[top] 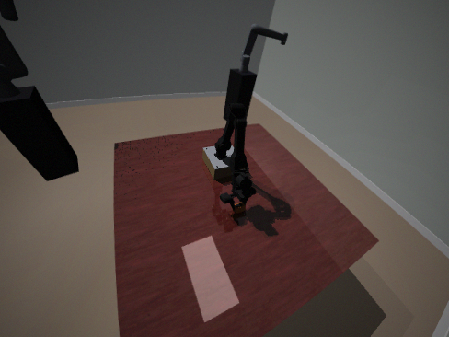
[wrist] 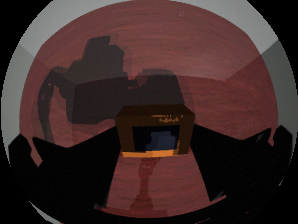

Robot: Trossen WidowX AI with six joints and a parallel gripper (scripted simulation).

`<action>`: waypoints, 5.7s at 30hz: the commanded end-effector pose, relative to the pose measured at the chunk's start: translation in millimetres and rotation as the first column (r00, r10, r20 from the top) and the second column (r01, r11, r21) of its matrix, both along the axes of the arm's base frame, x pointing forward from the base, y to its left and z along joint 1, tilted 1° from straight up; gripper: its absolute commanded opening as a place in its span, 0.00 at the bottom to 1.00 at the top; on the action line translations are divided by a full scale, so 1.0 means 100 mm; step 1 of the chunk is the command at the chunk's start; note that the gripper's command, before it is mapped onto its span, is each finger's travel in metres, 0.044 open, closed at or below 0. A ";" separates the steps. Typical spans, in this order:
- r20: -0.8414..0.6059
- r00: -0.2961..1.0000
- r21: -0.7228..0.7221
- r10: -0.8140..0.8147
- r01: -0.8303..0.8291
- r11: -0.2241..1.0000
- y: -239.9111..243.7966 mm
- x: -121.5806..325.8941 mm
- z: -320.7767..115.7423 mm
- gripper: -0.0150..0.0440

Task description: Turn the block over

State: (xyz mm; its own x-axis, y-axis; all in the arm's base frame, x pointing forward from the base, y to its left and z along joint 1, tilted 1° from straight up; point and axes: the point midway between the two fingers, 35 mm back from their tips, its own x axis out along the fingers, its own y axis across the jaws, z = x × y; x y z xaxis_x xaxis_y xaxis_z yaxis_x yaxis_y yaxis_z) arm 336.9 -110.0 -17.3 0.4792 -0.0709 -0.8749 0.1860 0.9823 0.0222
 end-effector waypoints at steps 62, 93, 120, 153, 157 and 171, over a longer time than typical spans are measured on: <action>0.580 0.814 -0.115 0.035 0.039 0.993 0.02 -0.07 -0.27 0.25; 0.580 0.814 -0.115 0.035 0.039 0.993 0.02 -0.07 -0.27 1.00; 0.546 0.838 -0.108 0.029 0.036 0.993 0.00 -0.02 -0.27 1.00; 0.111 0.994 -0.023 0.004 -0.001 1.000 0.05 -0.27 0.45 1.00; 0.029 1.000 -0.003 0.001 -0.001 1.000 0.02 -0.18 0.46 1.00; -0.426 0.904 0.083 0.030 0.006 0.997 -0.04 0.09 0.73 1.00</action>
